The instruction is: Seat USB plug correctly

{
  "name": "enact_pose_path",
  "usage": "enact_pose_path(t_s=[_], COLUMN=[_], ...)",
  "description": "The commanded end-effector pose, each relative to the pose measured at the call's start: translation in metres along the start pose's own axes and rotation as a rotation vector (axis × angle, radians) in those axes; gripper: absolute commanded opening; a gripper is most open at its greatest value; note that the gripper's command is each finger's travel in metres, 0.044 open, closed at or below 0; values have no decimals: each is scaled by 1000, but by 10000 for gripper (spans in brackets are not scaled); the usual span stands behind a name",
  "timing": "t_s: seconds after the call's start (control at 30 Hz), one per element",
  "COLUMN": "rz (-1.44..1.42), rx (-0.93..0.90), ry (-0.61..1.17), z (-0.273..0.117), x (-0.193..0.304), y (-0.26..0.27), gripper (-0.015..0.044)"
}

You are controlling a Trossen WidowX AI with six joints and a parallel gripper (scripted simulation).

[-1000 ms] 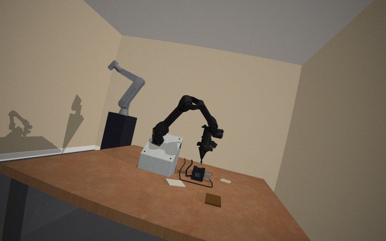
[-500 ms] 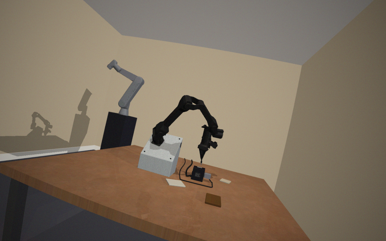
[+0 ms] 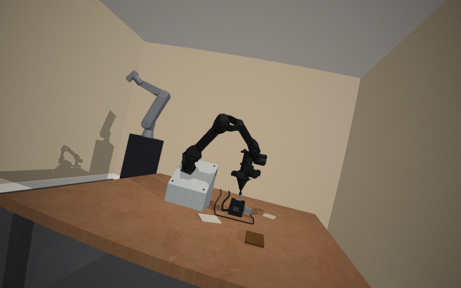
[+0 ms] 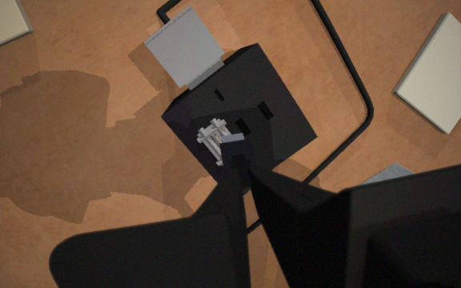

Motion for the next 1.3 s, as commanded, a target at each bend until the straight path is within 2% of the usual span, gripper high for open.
enact_pose_path(t_s=[0.0,1.27], rz=[91,1068], rx=[1,2], ry=[1,0], z=[0,0], x=[0,0], y=[0,0], gripper=[0,0])
Point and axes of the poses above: the point midway between the two fingers, 35 mm back from their tips, its own z axis out along the fingers, its own y axis across the jaws, x = y × z, the point moved 4 cm from there along -z, back along the fingers, and after that the axes turned 1 degree about -z, right-handed, at the moved point
